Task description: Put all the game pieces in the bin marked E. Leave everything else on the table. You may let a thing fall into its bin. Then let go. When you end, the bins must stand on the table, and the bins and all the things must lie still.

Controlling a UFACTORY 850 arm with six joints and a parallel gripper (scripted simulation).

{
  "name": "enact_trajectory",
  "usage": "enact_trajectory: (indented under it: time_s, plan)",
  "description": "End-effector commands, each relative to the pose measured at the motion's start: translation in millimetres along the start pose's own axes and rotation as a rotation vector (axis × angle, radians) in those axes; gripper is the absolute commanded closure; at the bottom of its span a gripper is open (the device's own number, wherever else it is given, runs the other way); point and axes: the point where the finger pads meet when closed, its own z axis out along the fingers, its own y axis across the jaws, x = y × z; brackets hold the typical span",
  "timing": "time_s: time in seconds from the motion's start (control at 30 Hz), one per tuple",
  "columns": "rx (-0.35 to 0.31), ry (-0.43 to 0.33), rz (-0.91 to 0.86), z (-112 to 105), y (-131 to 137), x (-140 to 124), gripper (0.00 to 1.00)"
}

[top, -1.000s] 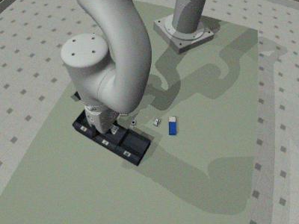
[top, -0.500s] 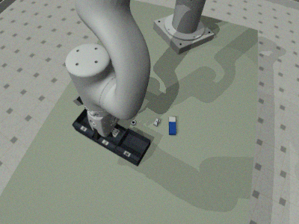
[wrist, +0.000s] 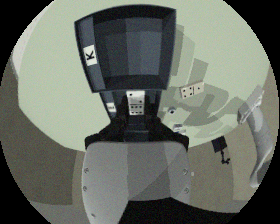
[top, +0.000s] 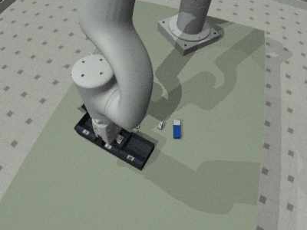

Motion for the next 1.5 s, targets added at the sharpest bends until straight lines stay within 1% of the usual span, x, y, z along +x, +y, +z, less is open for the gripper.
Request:
enact_trajectory:
  time_s: [0.0,0.33,0.37,0.93,1.47]
  plan:
    - [0.003,0.0,0.0,0.2,-1.1,-0.1,1.0]
    - [0.003,0.0,0.0,0.2,-0.8,-0.2,1.0]
    - [0.003,0.0,0.0,0.2,-0.8,-0.2,0.69]
    - [0.003,0.0,0.0,0.2,-0.8,-0.2,0.69]
    - [0.003,0.0,0.0,-18.4,-0.7,-0.2,0.69]
